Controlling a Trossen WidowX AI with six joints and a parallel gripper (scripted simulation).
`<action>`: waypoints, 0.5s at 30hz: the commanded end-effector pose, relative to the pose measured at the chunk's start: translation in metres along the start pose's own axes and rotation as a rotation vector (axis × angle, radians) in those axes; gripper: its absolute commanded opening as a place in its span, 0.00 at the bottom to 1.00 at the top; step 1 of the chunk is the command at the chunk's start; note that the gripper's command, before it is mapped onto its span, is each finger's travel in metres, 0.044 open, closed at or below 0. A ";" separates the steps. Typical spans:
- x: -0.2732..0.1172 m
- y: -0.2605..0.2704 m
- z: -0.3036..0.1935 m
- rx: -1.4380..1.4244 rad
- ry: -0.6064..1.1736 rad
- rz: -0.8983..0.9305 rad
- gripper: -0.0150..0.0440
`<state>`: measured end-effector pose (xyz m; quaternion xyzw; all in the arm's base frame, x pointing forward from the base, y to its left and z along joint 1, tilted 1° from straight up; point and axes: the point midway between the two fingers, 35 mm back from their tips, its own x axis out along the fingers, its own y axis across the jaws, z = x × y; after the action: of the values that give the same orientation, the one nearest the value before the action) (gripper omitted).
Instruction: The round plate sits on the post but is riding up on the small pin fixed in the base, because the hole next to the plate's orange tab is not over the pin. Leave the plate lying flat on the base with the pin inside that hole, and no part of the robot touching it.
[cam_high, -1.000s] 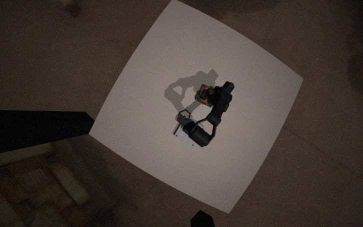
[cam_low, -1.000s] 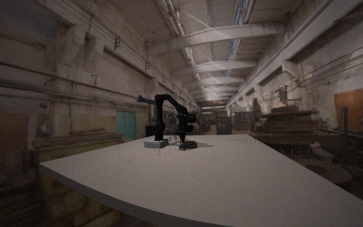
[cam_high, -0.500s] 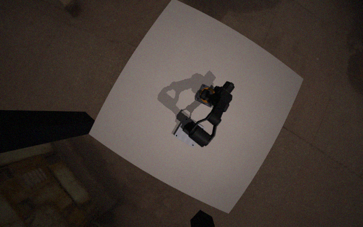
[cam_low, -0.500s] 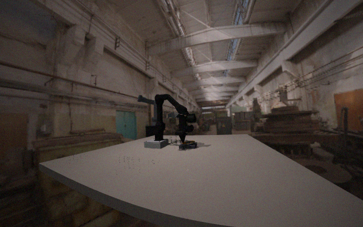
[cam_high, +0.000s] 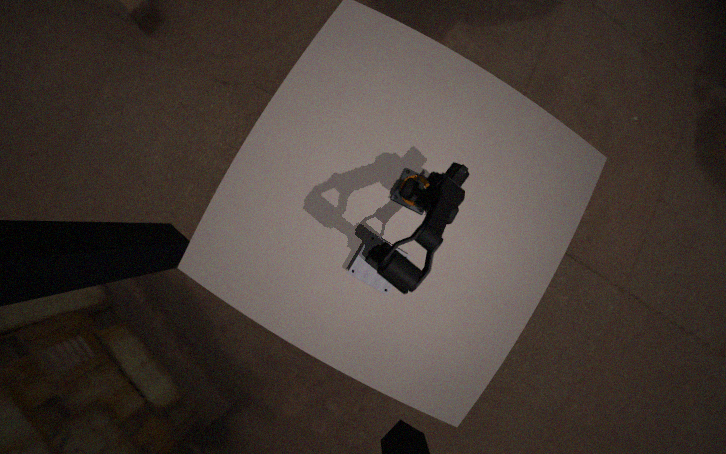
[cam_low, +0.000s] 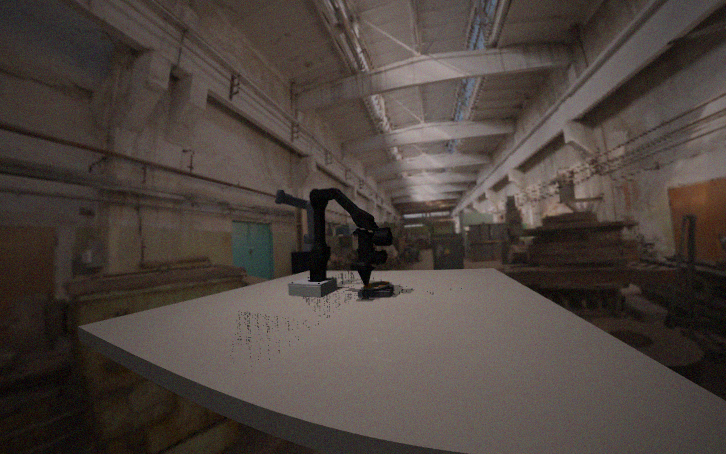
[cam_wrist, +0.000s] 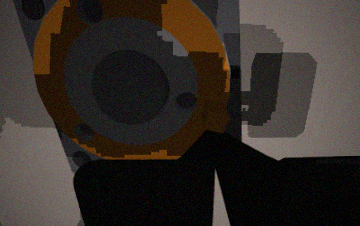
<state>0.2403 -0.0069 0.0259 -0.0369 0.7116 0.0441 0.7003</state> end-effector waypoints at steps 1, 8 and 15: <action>-0.002 -0.003 0.008 -0.002 -0.028 -0.011 0.25; -0.002 -0.003 0.008 -0.002 -0.028 -0.011 0.25; -0.002 -0.004 0.010 -0.002 -0.028 -0.011 0.25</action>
<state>0.2458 -0.0085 0.0267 -0.0382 0.7051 0.0408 0.7069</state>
